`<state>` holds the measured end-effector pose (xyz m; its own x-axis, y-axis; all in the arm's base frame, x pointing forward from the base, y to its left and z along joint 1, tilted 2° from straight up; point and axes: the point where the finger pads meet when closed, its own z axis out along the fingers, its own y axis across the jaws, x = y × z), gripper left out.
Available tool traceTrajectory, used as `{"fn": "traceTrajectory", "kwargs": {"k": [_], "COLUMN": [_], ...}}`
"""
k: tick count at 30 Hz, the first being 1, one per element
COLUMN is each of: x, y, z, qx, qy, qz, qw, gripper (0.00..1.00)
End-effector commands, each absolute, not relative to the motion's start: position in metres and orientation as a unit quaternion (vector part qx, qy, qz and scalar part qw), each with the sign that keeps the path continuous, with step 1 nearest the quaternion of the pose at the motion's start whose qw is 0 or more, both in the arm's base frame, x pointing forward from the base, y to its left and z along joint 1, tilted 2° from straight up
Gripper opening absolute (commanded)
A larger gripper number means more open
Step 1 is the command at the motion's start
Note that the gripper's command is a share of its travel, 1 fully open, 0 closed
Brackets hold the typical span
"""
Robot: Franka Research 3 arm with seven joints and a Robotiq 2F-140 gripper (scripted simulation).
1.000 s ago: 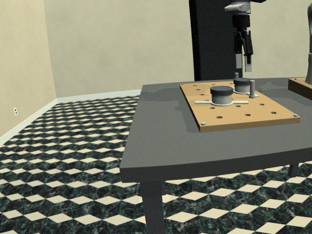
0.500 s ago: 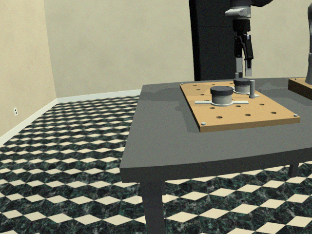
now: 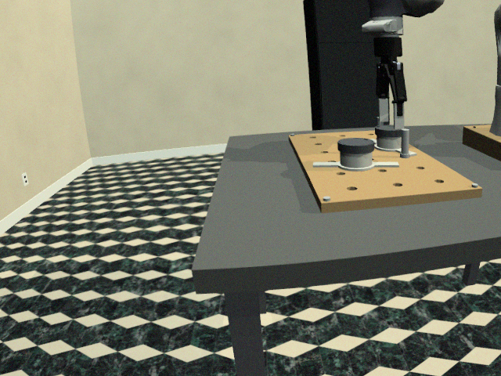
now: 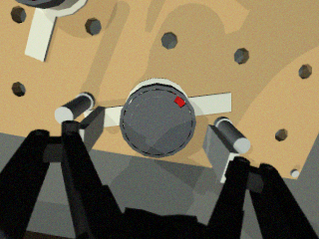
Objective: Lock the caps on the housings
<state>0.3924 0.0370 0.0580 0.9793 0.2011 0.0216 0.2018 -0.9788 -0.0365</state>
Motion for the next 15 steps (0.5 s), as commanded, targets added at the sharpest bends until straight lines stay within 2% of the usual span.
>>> {"fn": "traceTrajectory", "kwargs": {"k": [1,15], "x": [0.3949,0.3951], "y": [0.0359,0.0361], "z": [0.0543,0.0464], "qx": [-0.995,-0.995], "qy": [-0.099,-0.099], "qz": [-0.013,-0.013], "qw": [0.017,0.017], "gripper": [0.78,0.78]}}
